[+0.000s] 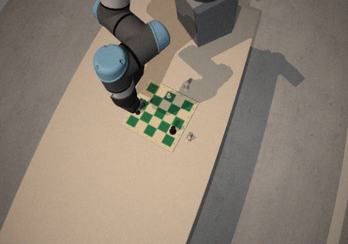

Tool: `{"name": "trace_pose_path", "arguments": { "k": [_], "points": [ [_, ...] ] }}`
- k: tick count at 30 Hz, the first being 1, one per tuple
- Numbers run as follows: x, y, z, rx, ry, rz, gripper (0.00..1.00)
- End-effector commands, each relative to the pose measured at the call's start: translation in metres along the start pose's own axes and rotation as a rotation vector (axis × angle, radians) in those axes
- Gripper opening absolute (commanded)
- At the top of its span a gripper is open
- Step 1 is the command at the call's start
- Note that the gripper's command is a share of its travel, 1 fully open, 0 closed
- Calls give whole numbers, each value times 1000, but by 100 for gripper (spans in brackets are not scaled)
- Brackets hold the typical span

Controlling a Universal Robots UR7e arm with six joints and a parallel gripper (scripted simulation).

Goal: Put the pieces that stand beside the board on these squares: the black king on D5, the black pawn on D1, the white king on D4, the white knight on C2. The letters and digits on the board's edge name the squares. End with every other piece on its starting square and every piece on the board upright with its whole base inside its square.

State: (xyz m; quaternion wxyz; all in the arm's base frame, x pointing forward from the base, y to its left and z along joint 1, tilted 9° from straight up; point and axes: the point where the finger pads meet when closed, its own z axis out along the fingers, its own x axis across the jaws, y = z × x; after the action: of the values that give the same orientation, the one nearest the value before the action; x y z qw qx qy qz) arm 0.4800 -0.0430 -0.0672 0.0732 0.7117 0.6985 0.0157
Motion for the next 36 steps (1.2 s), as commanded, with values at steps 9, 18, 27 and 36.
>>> {"name": "trace_pose_path", "arguments": {
  "k": [9,18,27,36],
  "points": [
    [7,-8,-1,-1,-1,65,100],
    [17,-21,-1,-1,-1,195,100],
    [38,-48,-2,-1,-1,467,100],
    [58,-73,-3,-1,-1,739,100]
  ]
}}
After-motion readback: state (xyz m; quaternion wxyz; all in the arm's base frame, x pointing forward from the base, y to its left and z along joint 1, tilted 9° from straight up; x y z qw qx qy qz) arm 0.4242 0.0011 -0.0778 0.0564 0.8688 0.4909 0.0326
